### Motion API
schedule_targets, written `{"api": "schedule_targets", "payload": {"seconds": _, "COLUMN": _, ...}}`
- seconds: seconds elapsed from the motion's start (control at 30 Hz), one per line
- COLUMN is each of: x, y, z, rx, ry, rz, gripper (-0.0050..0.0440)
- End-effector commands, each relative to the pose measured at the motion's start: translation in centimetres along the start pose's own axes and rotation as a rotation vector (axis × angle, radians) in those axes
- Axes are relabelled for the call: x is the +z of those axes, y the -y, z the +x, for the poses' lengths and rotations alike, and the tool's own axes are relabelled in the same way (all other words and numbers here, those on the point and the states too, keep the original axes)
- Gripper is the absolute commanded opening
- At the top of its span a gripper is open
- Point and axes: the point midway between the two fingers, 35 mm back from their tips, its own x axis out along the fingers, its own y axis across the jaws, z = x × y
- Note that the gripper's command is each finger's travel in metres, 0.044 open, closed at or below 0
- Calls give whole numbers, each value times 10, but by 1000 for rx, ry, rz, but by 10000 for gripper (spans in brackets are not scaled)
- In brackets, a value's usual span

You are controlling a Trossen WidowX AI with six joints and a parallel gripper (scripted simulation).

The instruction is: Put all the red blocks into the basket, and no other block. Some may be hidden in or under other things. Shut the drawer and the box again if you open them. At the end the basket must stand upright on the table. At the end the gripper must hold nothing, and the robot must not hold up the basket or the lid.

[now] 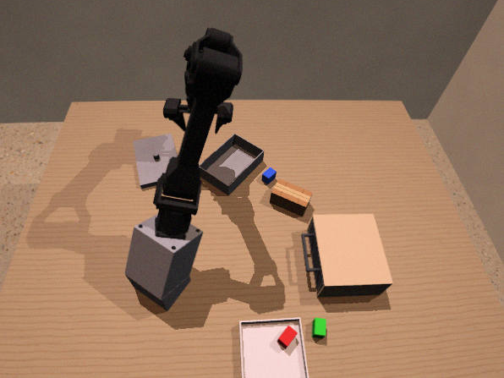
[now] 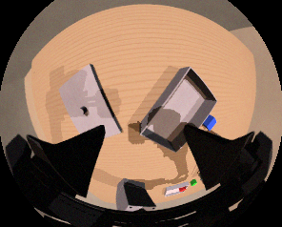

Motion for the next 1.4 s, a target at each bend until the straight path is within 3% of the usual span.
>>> {"api": "schedule_targets", "payload": {"seconds": 0.0, "x": 5, "y": -21, "z": -1, "rx": -3, "ry": 2, "rz": -8, "gripper": 440}}
{"api": "schedule_targets", "payload": {"seconds": 0.2, "x": -5, "y": -81, "z": -1, "rx": -3, "ry": 1, "rz": -382, "gripper": 440}}
{"api": "schedule_targets", "payload": {"seconds": 0.43, "x": -16, "y": -148, "z": 0, "rx": -3, "ry": 1, "rz": -382, "gripper": 440}}
{"api": "schedule_targets", "payload": {"seconds": 0.6, "x": -16, "y": -148, "z": 0, "rx": -3, "ry": 1, "rz": -382, "gripper": 440}}
{"api": "schedule_targets", "payload": {"seconds": 1.0, "x": -16, "y": -147, "z": 80, "rx": -3, "ry": 1, "rz": -382, "gripper": 440}}
{"api": "schedule_targets", "payload": {"seconds": 1.37, "x": -16, "y": -147, "z": 97, "rx": -3, "ry": 1, "rz": -382, "gripper": 440}}
